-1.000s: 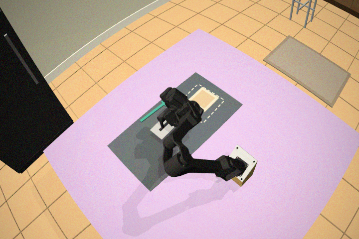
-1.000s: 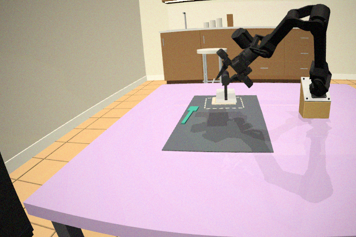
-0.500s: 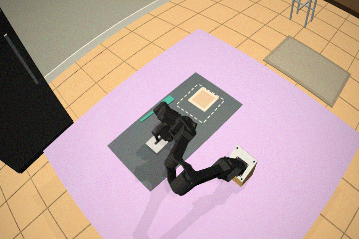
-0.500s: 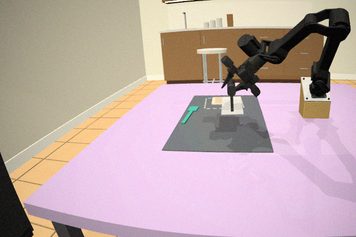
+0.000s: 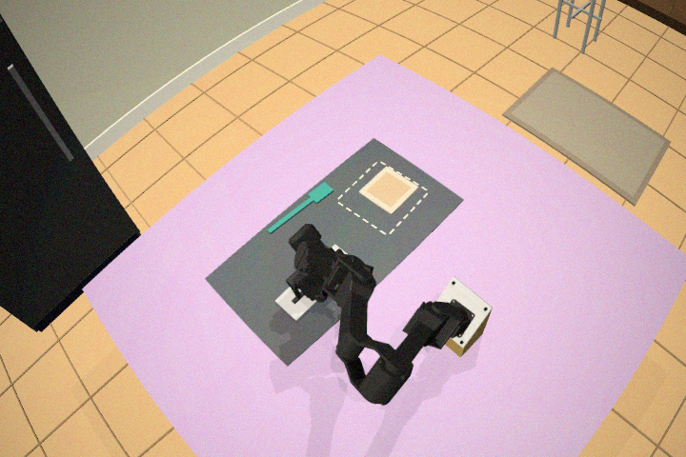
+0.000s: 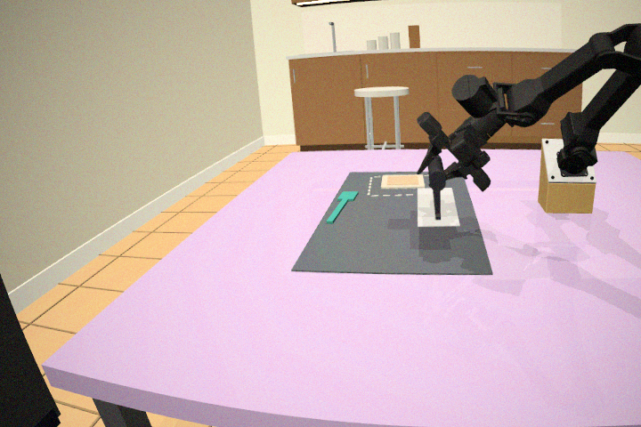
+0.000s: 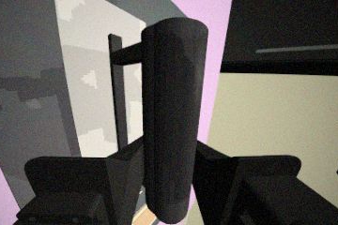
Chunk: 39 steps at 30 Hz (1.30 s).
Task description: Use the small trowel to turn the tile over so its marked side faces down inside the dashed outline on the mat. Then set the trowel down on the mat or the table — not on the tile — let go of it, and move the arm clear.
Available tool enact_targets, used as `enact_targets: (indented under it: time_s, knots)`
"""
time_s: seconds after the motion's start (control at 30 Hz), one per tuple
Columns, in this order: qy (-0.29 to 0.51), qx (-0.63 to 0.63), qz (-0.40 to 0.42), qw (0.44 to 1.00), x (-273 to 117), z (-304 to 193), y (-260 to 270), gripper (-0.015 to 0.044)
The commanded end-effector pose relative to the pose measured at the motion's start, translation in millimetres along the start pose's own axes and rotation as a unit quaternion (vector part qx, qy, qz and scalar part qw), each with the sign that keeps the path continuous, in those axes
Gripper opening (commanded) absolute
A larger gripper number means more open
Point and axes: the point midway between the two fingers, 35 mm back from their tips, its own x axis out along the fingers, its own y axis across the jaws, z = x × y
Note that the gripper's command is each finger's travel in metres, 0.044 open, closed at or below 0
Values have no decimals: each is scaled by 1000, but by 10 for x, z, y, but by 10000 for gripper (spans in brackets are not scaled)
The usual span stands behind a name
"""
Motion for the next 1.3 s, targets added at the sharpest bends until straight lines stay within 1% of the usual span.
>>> enact_targets:
  time_s: [0.0,0.5,1.27]
  knots:
    - [0,1,-12,1000,-71,105,46,0]
    - [-6,10,-23,1000,-256,349,391,0]
    - [-6,11,-23,1000,-22,355,635,0]
